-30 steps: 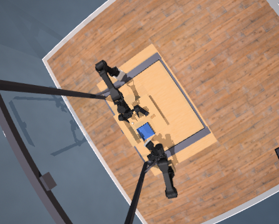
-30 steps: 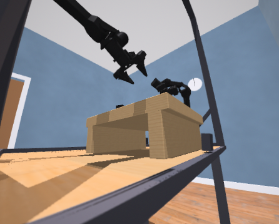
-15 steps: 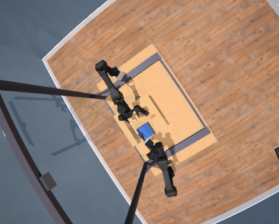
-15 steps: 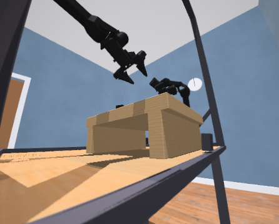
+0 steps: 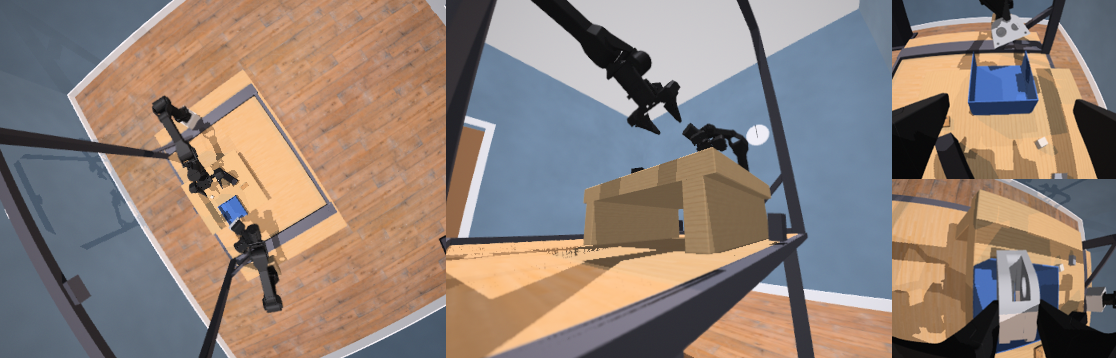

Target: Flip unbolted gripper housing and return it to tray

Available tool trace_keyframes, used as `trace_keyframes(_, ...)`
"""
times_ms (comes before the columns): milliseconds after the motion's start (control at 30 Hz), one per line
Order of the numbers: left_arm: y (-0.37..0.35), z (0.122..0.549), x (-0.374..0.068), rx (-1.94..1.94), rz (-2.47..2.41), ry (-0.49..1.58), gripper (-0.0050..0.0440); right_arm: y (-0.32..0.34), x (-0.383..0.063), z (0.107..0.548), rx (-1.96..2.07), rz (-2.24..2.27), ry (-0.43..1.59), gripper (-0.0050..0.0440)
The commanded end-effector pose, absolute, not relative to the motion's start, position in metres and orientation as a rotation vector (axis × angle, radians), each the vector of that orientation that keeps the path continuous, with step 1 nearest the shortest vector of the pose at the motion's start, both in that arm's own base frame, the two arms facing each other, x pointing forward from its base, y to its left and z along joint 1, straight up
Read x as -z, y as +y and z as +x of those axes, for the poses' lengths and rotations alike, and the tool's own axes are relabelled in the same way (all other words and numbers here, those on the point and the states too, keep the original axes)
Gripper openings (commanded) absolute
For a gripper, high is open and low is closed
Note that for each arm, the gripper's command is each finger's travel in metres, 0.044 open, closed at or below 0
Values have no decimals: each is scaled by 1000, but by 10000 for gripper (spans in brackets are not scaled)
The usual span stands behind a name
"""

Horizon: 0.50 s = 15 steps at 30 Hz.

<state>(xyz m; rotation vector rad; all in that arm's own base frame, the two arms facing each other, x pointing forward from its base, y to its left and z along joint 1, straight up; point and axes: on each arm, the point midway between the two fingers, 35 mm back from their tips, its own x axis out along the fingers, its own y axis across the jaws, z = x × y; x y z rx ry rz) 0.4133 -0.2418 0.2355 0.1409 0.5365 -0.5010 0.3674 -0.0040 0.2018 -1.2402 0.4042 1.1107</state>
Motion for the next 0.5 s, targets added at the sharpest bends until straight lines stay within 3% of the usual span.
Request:
trace_keyframes(0,-241,413,-250,499,130,504,440,-5,-210,373,-1099,-1256,386,118)
trace_keyframes(467,-241,413,-250,499,130,504,440,-8,-210,385,-1099,-1257,385,118)
